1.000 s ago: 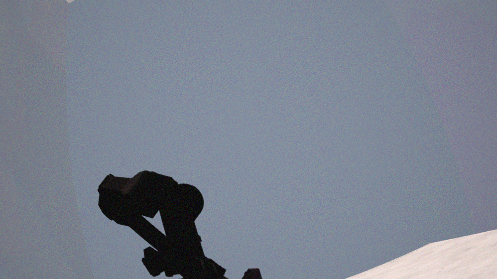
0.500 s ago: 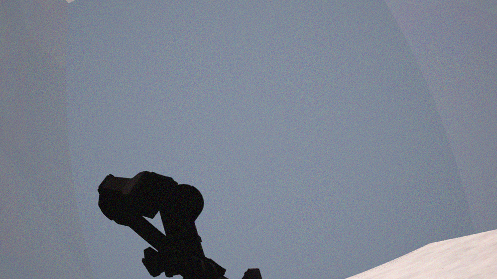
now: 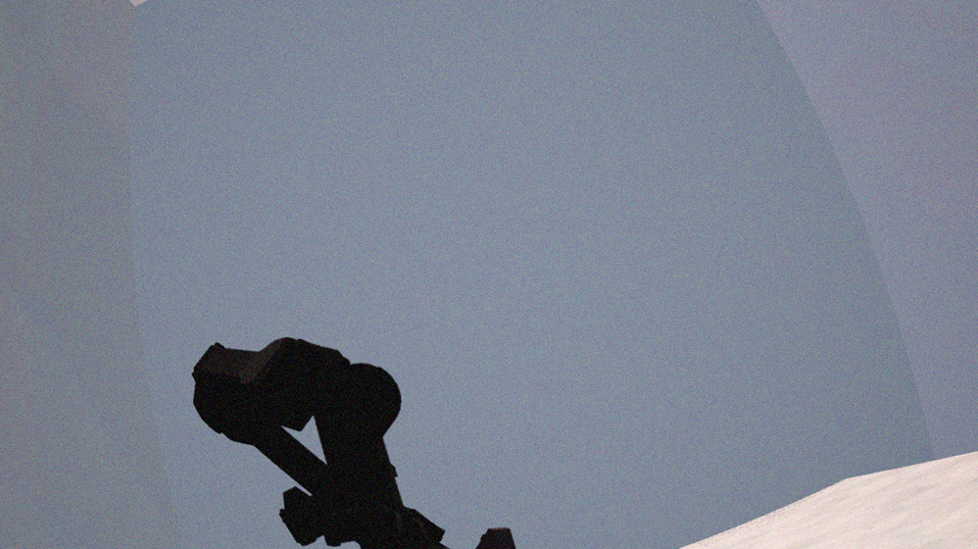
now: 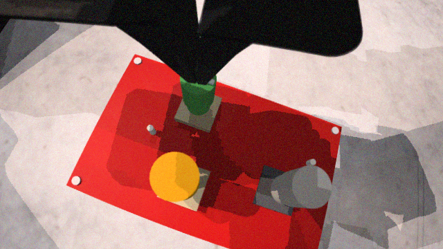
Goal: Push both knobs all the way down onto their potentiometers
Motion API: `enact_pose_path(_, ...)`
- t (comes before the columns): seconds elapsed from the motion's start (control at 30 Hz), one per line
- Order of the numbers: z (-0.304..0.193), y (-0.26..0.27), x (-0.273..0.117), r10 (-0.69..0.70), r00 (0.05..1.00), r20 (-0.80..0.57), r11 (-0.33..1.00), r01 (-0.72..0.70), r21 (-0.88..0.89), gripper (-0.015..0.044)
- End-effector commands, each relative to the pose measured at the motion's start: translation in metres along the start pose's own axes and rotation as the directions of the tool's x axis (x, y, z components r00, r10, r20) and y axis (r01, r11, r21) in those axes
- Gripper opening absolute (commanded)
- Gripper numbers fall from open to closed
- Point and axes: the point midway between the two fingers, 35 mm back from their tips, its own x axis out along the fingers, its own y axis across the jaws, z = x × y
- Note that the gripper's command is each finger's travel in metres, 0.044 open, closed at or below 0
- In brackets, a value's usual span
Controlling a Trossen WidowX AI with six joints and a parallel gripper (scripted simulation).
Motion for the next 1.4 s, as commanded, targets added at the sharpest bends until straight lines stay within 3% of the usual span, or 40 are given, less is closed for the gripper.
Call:
enact_pose_path(0.0,0.003,0.002,0.017,-0.029,0.999,0.013,0.999,0.028,0.019,0.0000)
enact_pose_path(1.37,0.003,0.002,0.006,-0.029,1.000,0.012,0.999,0.028,0.018,0.0000)
